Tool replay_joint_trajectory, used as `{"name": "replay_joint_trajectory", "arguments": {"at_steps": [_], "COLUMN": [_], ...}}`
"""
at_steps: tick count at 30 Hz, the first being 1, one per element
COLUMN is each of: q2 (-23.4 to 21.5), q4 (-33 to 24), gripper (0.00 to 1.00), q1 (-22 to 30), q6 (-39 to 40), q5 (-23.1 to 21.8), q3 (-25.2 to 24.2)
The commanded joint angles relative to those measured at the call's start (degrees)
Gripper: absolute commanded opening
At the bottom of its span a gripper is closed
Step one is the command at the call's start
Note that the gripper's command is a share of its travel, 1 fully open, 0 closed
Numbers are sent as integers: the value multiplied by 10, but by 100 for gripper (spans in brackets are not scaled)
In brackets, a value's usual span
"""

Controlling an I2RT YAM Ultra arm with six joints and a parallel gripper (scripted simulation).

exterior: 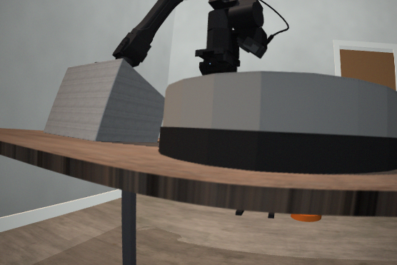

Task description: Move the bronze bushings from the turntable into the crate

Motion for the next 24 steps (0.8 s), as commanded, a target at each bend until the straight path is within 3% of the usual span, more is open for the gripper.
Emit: {"name": "replay_joint_trajectory", "arguments": {"at_steps": [1,7,8,12,24], "q2": [19,28,31,37,39], "q4": [19,35,40,48,52], "gripper": [13,13,13,13,13], "q1": [5,9,5,13,8], "q6": [8,12,13,16,16], "q5": [-3,-4,-4,-4,-4], "q3": [-14,-18,-1,-23,-24]}}
